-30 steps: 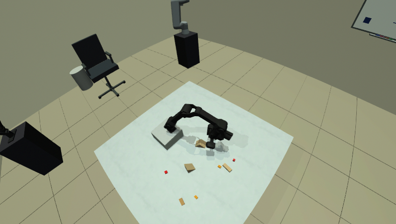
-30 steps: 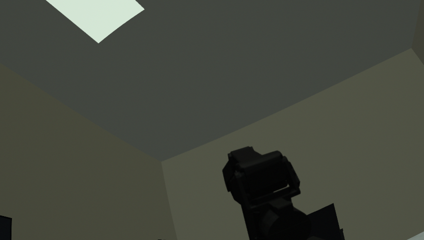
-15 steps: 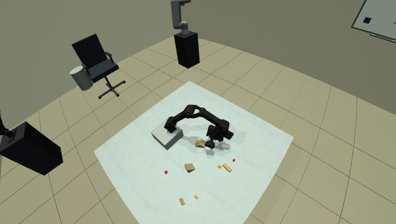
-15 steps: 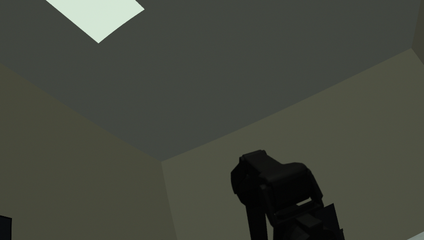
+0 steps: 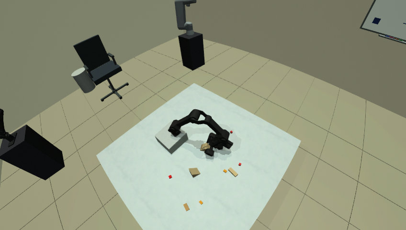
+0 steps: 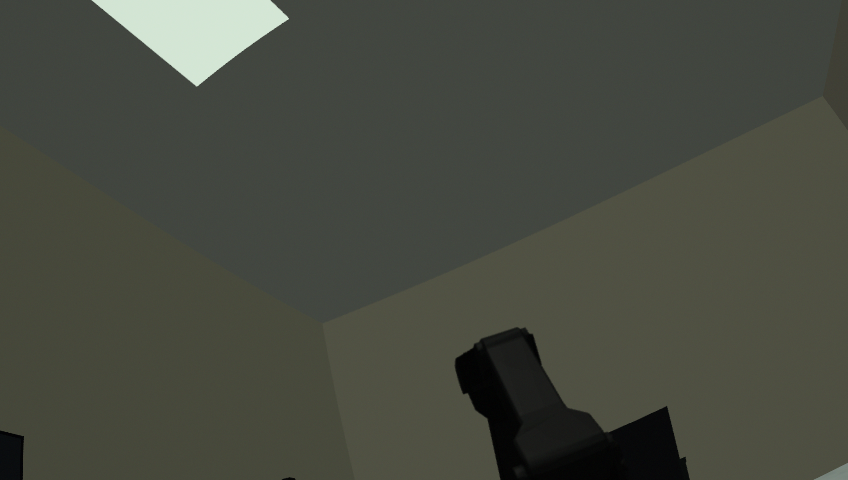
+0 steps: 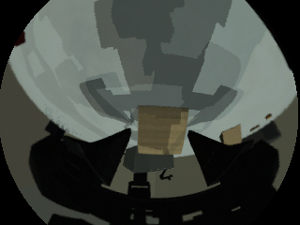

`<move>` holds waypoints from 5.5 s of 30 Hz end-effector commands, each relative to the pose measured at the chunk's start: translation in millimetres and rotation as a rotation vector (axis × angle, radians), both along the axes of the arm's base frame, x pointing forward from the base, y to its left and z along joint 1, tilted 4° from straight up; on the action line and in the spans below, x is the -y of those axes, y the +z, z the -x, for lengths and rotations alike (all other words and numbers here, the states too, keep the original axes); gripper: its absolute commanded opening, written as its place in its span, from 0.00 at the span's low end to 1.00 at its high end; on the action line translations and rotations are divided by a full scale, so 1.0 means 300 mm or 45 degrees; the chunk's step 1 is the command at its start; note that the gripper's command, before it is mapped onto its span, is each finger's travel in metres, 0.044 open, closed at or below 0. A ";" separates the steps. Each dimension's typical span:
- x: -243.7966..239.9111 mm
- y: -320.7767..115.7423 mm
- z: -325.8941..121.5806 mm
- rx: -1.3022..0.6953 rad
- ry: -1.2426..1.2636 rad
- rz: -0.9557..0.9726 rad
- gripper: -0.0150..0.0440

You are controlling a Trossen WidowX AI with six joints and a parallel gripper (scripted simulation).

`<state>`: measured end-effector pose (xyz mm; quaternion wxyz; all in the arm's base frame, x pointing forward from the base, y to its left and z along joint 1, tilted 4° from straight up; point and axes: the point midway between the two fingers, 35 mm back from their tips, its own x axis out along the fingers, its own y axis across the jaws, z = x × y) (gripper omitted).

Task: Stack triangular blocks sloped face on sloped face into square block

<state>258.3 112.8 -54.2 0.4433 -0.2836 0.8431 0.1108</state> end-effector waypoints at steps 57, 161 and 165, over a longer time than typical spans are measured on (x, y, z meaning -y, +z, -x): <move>-0.015 0.321 0.014 0.240 -0.346 0.154 0.25; 0.380 0.534 -0.254 1.230 -2.829 0.640 0.25; 0.435 0.557 -0.273 1.235 -2.828 0.643 0.25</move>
